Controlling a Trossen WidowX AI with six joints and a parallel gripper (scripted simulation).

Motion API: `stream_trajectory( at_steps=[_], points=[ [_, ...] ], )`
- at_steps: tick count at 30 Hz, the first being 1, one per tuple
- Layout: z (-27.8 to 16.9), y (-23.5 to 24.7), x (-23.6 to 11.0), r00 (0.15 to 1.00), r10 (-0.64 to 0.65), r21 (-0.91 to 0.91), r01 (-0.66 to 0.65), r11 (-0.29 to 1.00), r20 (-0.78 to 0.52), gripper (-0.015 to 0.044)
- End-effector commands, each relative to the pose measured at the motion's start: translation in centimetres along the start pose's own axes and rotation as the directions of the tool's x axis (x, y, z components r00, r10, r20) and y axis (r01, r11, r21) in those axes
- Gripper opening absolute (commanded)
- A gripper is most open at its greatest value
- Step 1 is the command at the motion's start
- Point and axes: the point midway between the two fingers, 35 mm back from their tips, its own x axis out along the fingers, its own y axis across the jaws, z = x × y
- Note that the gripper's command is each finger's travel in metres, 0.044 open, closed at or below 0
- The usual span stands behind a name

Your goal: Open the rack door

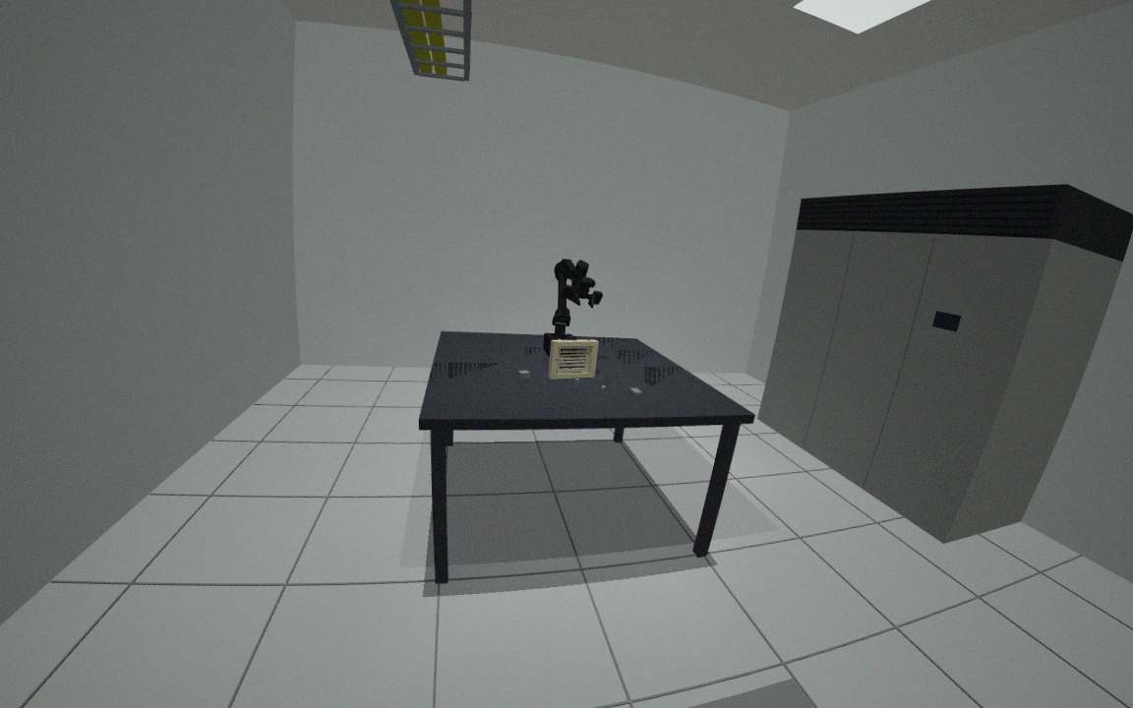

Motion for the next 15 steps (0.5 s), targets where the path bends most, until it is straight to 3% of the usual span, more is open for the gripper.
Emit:
stream_trajectory(
  at_steps=[1,15],
  points=[
    [-1.6,-1.0,1.5,0.992,-0.009,-0.013,0.008,1.000,-0.126,0.0295],
    [-7.1,-4.2,3.9,0.872,-0.007,-0.019,-0.002,1.000,-0.490,0.0295]
  ],
)
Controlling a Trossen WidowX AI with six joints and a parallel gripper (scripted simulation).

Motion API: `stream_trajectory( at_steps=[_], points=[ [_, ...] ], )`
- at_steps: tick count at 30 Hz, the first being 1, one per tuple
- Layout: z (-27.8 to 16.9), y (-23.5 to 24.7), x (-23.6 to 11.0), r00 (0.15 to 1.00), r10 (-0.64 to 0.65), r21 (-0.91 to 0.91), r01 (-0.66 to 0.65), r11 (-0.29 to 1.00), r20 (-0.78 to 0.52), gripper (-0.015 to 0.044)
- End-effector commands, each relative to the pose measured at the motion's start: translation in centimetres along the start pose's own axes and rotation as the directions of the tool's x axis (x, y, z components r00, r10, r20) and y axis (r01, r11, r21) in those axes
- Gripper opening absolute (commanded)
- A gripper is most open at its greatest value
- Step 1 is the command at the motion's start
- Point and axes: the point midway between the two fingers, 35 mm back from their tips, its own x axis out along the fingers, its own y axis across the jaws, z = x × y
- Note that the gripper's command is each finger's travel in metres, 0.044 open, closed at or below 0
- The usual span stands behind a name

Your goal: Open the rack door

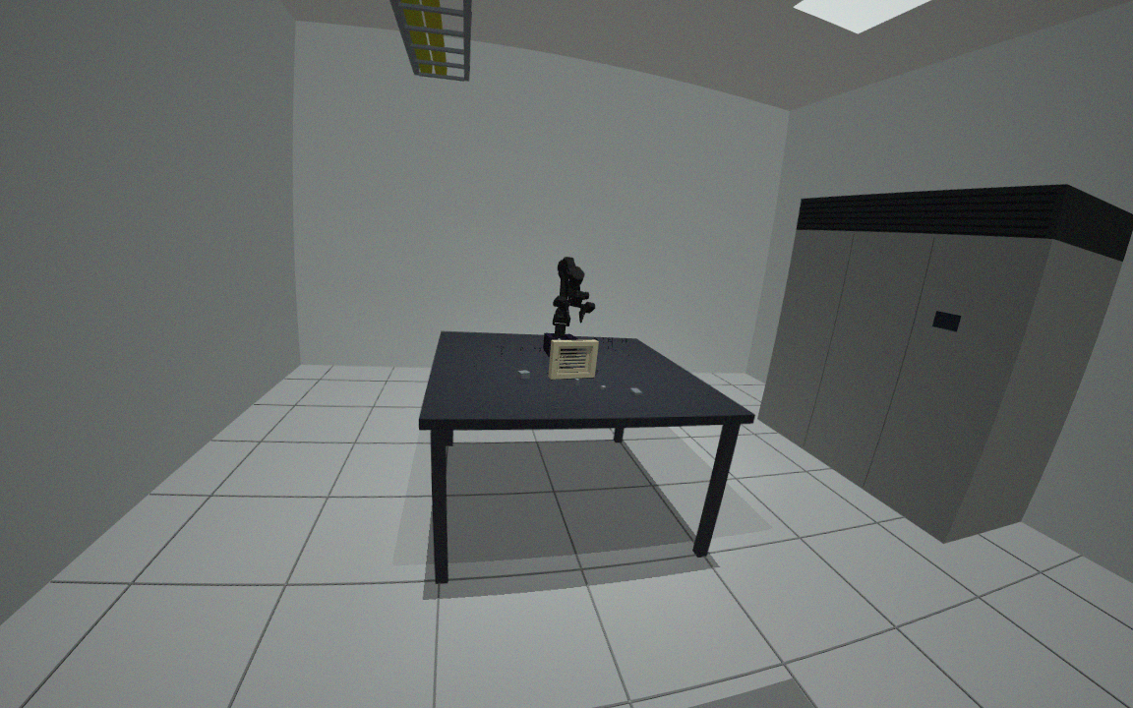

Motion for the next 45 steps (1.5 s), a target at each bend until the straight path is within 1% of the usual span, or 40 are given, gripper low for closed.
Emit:
stream_trajectory(
  at_steps=[1,10,20,28,45],
  points=[
    [-1.4,-0.9,1.3,0.992,0.011,-0.006,-0.012,1.000,-0.124,0.0295],
    [-4.3,-2.2,2.9,0.932,0.061,-0.002,-0.066,0.998,-0.357,0.0295],
    [-7.5,-3.5,3.7,0.804,0.140,0.035,-0.148,0.988,-0.578,0.0295],
    [-7.7,-3.6,3.8,0.793,0.146,0.038,-0.154,0.987,-0.591,0.0295],
    [-9.2,-3.3,6.2,0.793,0.146,0.038,-0.154,0.987,-0.591,0.0295]
  ],
)
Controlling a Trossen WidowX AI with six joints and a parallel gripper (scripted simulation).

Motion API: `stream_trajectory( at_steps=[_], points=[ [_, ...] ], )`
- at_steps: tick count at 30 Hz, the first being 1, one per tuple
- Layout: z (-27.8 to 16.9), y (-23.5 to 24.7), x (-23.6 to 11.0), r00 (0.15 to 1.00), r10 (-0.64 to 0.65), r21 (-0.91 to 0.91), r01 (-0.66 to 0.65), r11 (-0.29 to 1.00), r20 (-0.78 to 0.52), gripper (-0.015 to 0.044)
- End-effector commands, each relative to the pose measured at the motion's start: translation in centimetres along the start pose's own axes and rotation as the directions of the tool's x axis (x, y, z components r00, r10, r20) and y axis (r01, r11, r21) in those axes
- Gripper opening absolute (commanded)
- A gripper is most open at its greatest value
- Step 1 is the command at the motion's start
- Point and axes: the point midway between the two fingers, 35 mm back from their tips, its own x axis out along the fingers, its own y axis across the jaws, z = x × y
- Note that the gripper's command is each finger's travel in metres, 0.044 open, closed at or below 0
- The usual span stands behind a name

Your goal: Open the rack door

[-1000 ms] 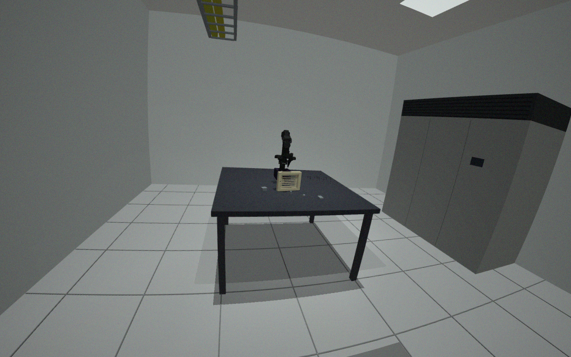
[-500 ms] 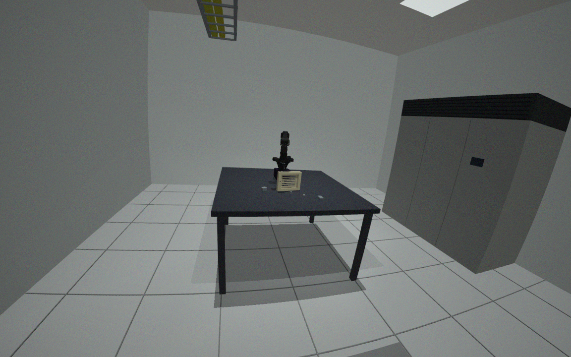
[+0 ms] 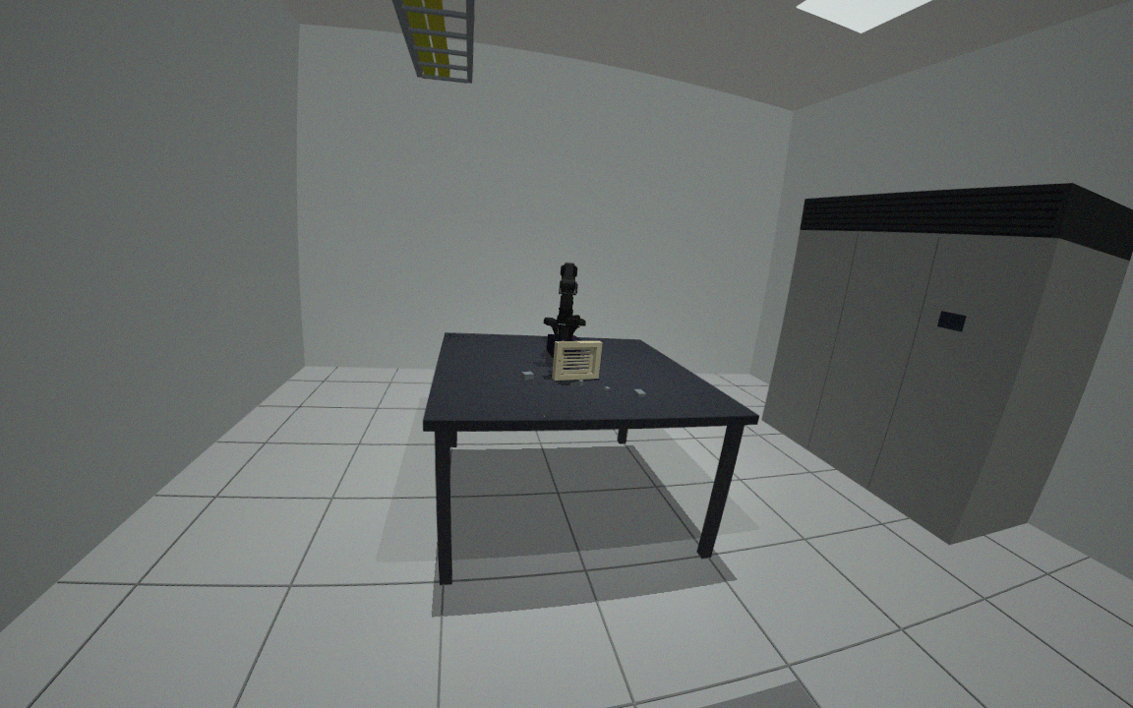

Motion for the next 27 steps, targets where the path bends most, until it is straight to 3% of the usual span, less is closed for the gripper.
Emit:
stream_trajectory(
  at_steps=[1,27],
  points=[
    [-0.2,0.1,1.3,1.000,0.006,-0.003,-0.006,1.000,-0.017,0.0295],
    [-0.5,0.2,5.2,1.000,0.006,-0.003,-0.006,1.000,-0.017,0.0295]
  ],
)
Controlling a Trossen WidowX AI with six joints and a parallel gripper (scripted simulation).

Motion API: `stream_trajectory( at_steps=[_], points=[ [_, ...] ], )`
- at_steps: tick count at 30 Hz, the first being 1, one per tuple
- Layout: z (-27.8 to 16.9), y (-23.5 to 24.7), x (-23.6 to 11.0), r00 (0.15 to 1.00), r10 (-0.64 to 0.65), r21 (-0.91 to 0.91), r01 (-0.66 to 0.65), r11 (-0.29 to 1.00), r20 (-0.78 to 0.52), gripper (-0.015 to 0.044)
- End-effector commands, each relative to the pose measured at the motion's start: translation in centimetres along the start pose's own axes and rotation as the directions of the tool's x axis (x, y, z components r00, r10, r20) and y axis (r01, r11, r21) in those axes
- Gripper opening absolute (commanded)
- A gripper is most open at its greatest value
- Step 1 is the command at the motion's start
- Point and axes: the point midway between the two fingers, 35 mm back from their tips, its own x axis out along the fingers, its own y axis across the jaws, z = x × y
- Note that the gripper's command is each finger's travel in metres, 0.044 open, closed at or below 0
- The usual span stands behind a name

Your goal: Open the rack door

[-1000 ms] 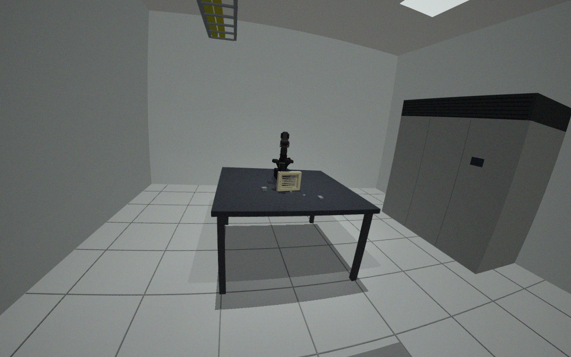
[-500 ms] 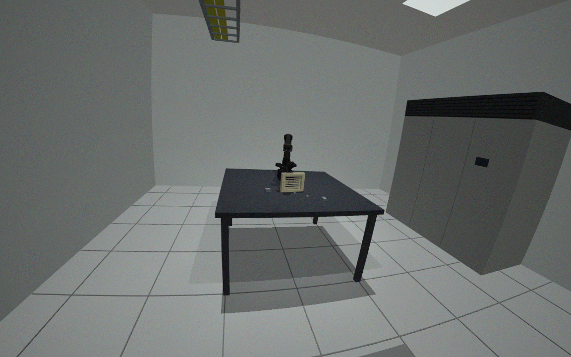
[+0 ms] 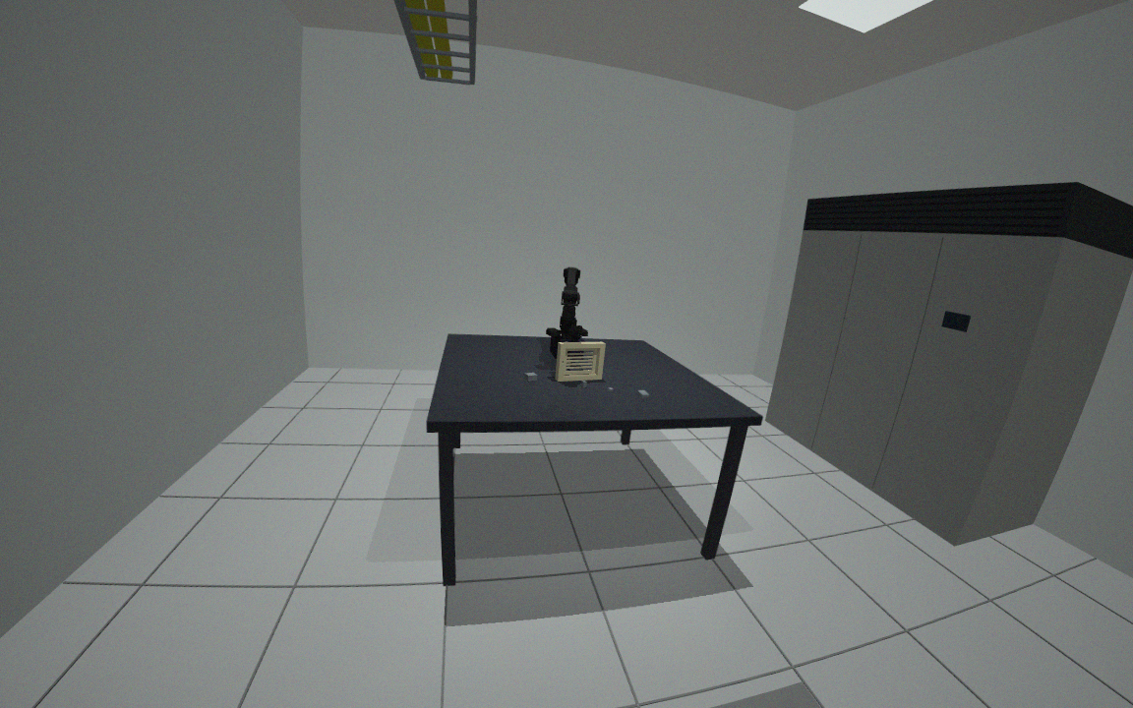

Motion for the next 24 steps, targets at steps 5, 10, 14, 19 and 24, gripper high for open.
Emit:
stream_trajectory(
  at_steps=[5,10,14,19,24],
  points=[
    [-0.30,0.10,0.86,1.000,0.005,-0.003,-0.005,1.000,-0.015,0.0216],
    [-0.30,0.10,0.86,1.000,0.005,-0.003,-0.005,1.000,-0.015,0.0105],
    [-0.30,0.10,0.86,1.000,0.005,-0.003,-0.005,1.000,-0.015,0.0078],
    [-0.30,0.10,0.86,1.000,0.005,-0.003,-0.005,1.000,-0.015,0.0045],
    [-0.30,0.10,0.86,1.000,0.005,-0.003,-0.005,1.000,-0.015,0.0023]
  ],
)
